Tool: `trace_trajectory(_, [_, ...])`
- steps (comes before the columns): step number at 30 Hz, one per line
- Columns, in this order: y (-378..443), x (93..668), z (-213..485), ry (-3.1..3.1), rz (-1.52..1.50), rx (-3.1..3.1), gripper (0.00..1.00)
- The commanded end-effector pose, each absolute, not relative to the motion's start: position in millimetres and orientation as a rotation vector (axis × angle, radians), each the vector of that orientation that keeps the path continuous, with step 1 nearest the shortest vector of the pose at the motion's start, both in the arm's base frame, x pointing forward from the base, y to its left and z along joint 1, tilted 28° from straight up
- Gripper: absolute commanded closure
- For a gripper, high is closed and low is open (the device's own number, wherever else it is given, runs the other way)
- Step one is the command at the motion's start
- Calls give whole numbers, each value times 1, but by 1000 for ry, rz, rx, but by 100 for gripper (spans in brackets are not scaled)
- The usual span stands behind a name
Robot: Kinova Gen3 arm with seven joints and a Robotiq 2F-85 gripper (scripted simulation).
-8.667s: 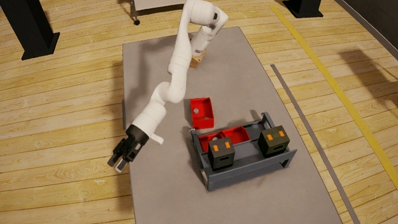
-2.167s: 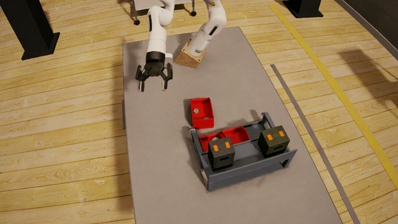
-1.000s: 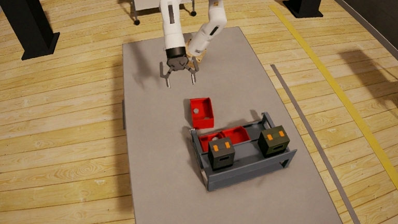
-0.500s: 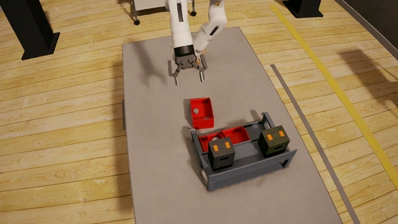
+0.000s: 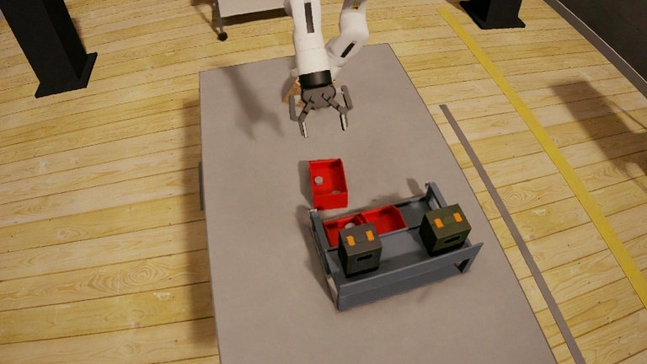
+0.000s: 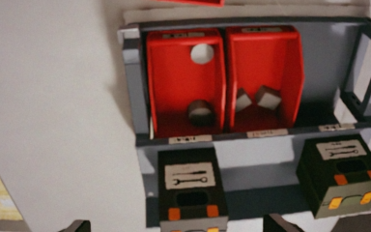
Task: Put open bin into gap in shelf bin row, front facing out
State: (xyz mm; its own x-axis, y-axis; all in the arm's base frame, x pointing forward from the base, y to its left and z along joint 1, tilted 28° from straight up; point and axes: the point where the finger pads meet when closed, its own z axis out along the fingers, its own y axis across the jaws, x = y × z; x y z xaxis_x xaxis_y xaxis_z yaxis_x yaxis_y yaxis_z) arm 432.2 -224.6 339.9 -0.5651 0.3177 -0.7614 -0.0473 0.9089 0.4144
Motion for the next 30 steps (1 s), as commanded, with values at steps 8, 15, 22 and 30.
trace_trajectory(8, [-184,431,358,2119,493,192,0])
trace_trajectory(15, [-174,431,362,2119,495,191,0])
trace_trajectory(22, [-133,430,380,2119,493,192,0])
trace_trajectory(30, [-133,430,380,2119,493,192,0])
